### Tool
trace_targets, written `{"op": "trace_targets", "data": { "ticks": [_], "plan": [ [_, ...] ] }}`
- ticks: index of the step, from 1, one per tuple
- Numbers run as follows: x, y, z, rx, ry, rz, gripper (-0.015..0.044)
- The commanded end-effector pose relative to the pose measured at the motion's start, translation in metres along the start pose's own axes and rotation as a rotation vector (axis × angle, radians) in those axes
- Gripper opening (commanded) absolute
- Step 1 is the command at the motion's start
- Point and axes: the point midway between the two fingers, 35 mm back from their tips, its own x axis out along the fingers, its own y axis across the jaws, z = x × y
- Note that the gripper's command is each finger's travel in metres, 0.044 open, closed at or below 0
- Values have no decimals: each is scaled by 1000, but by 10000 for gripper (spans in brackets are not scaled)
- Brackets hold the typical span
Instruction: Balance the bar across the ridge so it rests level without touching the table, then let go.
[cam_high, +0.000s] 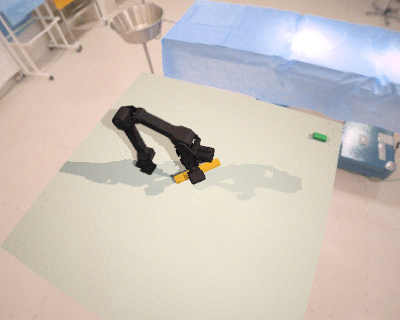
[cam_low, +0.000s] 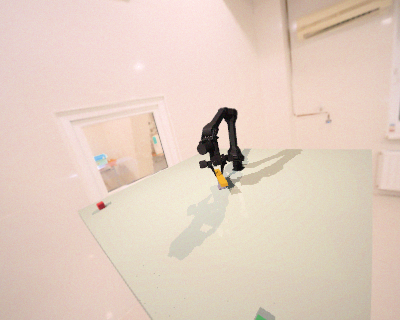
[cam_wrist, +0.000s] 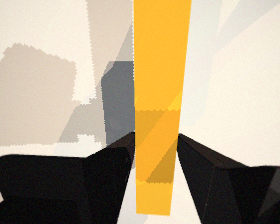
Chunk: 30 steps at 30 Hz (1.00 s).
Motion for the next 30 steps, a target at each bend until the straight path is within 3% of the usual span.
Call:
{"op": "trace_targets", "data": {
  "ticks": [1, 27, 30],
  "plan": [
    [0, 0, 0, 0, 0, 0, 171],
    [0, 0, 0, 0, 0, 0, 185],
    [0, 0, 0, 0, 0, 0, 264]
  ]
}}
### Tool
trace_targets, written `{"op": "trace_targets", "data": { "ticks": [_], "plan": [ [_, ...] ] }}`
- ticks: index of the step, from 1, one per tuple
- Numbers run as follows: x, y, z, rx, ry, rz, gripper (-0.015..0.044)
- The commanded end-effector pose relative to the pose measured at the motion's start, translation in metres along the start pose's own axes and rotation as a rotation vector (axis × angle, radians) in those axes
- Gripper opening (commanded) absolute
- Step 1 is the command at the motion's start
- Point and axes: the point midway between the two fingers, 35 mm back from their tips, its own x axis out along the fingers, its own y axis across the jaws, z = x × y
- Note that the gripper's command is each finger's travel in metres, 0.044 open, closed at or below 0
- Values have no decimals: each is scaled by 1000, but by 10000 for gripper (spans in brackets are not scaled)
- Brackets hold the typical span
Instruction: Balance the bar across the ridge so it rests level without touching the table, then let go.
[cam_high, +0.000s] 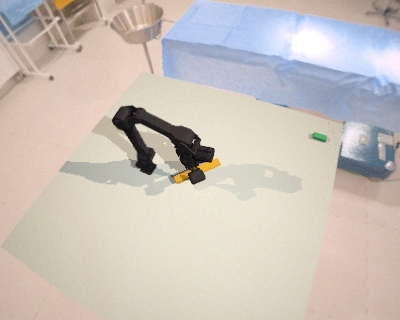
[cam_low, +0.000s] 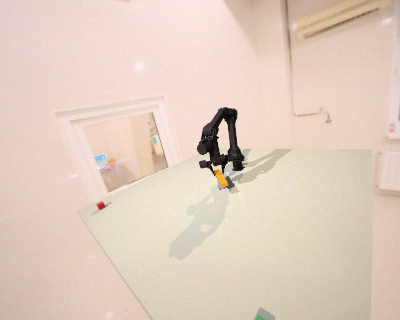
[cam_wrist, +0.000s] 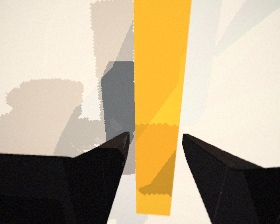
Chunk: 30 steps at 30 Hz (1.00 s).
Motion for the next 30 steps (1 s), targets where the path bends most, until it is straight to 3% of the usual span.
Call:
{"op": "trace_targets", "data": {
  "ticks": [1, 7, 11, 19, 30],
  "plan": [
    [0, 0, 0, 0, 0, 0, 290],
    [0, 0, 0, 0, 0, 0, 440],
    [-8, -1, 1, 0, 0, 0, 440],
    [-98, 0, 0, 0, 0, 0, 440],
    [-100, 0, 0, 0, 0, 0, 440]
  ]
}}
